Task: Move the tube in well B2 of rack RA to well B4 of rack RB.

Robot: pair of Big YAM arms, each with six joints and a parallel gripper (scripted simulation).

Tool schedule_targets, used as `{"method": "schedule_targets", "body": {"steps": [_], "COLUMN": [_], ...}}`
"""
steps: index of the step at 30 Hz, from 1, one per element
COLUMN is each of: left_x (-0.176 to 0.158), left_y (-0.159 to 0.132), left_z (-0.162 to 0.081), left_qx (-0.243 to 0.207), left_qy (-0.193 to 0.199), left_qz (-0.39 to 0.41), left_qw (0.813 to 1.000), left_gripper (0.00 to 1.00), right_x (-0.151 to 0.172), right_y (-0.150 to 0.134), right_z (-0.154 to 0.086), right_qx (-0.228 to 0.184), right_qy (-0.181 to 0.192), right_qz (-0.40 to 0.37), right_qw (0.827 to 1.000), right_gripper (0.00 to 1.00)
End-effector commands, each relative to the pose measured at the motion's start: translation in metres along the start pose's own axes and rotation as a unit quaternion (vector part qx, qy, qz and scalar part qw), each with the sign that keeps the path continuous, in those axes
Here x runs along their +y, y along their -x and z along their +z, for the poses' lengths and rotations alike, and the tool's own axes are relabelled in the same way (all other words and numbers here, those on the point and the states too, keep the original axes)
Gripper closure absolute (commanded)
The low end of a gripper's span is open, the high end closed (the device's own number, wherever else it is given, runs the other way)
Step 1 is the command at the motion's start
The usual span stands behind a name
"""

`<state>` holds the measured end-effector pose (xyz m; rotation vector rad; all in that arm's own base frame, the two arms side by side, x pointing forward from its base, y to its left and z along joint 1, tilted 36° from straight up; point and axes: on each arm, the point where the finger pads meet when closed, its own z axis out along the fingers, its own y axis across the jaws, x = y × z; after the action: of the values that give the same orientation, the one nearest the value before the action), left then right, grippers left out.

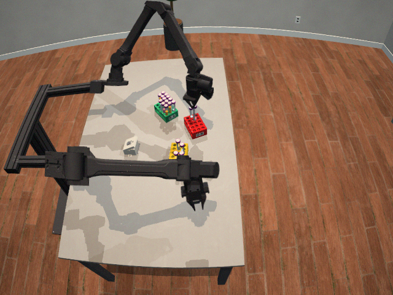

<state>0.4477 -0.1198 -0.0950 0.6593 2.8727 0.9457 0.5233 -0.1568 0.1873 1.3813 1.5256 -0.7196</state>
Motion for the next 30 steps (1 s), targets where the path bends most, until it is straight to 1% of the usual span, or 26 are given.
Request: {"method": "schedule_targets", "body": {"steps": [1,30], "left_x": [0.0007,0.0013], "left_y": [-0.0066,-0.0039], "left_z": [0.0192,0.0264], "left_qx": [0.013,0.010], "left_qy": [0.001,0.000], "left_qz": [0.005,0.003], "left_qw": [1.000,1.000], "left_gripper": [1.00,1.00], "right_x": [0.0091,0.0091], "right_y": [0.0095,0.0095], "right_z": [-0.0046,-0.0046], "right_qx": [-0.003,-0.003], "right_qy": [0.008,0.008], "right_qz": [0.012,0.012], "right_qw": [1.000,1.000], "right_gripper": [0.70,0.70]}}
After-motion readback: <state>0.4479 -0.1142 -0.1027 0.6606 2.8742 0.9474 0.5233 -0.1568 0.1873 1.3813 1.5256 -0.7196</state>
